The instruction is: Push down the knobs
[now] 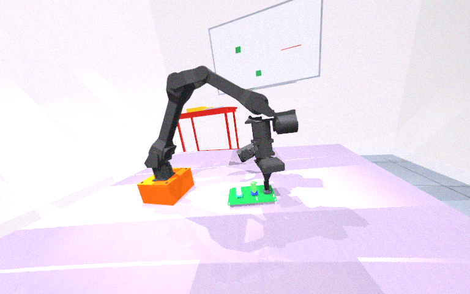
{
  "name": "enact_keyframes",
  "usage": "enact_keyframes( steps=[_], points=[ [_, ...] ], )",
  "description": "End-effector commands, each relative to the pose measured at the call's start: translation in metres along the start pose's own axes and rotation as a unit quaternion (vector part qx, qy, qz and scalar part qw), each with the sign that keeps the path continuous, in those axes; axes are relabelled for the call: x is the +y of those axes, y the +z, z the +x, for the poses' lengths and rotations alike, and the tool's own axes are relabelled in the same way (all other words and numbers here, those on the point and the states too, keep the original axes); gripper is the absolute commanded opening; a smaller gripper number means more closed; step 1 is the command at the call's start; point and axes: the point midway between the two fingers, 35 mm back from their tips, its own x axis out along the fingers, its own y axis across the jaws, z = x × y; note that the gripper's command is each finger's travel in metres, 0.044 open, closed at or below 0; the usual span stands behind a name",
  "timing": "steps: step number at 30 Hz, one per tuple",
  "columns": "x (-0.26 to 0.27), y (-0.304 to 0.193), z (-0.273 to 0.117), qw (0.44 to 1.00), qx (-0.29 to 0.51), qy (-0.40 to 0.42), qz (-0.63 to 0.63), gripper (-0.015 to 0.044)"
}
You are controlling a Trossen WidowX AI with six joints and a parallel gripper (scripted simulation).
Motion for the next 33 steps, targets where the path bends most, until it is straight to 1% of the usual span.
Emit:
enact_keyframes(
  steps=[1, 19, 20, 28, 33],
  points=[
    [0.000, -0.001, 0.004, 1.000, -0.006, -0.004, 0.001, 0.0000],
    [0.000, -0.001, -0.020, 1.000, -0.006, -0.004, 0.001, 0.0000],
    [-0.001, 0.002, -0.014, 1.000, -0.013, -0.004, 0.000, 0.0026],
    [-0.001, 0.004, -0.014, 1.000, -0.013, -0.004, 0.000, 0.0236],
    [-0.012, 0.048, -0.035, 1.000, -0.013, -0.004, 0.000, 0.0368]
  ],
)
